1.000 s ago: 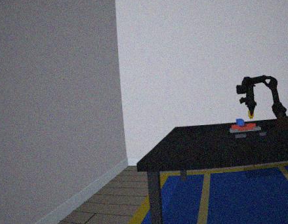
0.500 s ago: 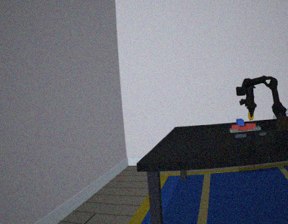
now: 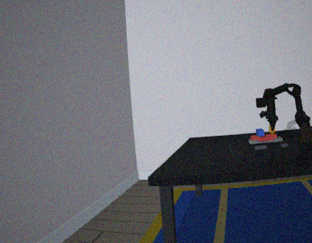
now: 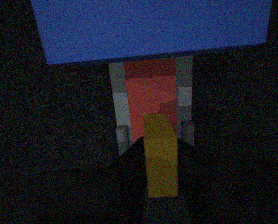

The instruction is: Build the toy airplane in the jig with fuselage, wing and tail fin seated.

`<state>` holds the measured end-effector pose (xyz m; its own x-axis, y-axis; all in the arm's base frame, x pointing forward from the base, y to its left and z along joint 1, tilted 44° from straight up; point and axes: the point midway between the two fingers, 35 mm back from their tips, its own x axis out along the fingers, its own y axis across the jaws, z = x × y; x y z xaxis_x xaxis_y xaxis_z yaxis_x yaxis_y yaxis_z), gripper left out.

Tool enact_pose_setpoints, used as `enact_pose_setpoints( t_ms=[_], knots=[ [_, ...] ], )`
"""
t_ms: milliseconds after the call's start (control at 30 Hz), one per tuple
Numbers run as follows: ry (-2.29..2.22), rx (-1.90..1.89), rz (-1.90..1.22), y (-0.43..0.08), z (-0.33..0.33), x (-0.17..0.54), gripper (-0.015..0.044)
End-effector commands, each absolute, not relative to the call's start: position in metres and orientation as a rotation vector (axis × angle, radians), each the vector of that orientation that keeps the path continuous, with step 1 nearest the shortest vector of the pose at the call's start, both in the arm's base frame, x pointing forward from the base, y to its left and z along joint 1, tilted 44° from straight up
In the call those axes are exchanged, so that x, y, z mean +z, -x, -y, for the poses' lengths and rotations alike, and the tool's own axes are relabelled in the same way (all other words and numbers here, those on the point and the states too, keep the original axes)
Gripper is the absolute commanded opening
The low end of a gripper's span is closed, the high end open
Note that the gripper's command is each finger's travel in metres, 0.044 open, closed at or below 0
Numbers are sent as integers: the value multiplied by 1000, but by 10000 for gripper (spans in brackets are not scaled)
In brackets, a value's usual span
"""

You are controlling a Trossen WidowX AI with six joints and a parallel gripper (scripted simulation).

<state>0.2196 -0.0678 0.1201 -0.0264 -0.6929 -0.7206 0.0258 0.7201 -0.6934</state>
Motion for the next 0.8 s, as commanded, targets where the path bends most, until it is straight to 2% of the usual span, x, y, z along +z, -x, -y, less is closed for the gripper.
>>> enact_pose_setpoints(
  t_ms=[0,133,267,333,433,767],
  knots=[
    [581,-626,-1506,-218,71,117,66],
    [573,-628,-1502,-219,70,118,79],
    [573,-628,-1502,-219,70,118,52],
    [573,-628,-1502,-219,70,118,0],
    [573,-628,-1502,-219,70,118,0],
    [573,-628,-1502,-219,70,118,260]
  ],
)
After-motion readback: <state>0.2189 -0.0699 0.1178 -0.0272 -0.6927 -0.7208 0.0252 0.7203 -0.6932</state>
